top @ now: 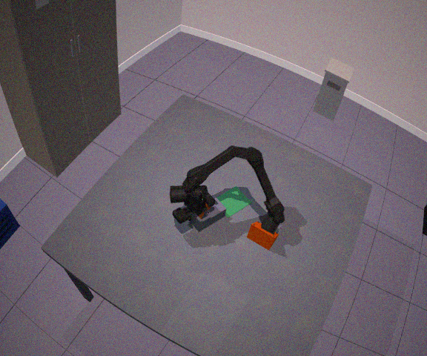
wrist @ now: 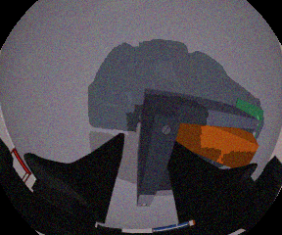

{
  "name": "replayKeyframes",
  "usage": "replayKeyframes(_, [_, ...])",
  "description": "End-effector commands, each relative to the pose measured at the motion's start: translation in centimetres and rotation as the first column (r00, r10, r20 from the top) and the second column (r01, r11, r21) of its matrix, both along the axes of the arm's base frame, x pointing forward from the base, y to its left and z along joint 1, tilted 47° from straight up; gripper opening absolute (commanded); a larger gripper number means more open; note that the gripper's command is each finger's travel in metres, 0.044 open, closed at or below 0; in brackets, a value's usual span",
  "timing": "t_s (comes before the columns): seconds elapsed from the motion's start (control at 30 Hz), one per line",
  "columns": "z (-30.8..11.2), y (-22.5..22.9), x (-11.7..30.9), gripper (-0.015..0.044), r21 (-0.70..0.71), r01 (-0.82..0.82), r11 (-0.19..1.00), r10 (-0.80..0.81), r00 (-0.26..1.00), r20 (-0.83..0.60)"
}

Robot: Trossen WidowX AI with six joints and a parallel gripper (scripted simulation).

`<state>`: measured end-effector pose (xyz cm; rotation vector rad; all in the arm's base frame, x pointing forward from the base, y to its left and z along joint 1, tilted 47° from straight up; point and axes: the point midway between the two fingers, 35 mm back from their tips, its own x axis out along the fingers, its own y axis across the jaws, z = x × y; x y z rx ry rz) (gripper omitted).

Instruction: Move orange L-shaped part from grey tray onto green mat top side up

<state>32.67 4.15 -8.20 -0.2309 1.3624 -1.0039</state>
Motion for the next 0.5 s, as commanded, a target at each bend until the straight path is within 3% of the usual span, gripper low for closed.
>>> replayKeyframes(0.0, [-0.3, 0.5, 0.0, 0.0180, -0.002, 0.001, 1.000, -0.001, 1.000, -0.010])
replayKeyframes(0.13, [0.9, 1.6, 0.3, 0.0180, 0.000, 0.000, 1.000, 0.000, 1.000, -0.010])
replayKeyframes(0.33, [6.9, 6.4, 0.6, 0.0180, 0.001, 0.001, 1.000, -0.001, 1.000, -0.011])
replayKeyframes(0.47, [7.1, 6.6, 0.6, 0.0180, 0.001, 0.001, 1.000, -0.001, 1.000, -0.011])
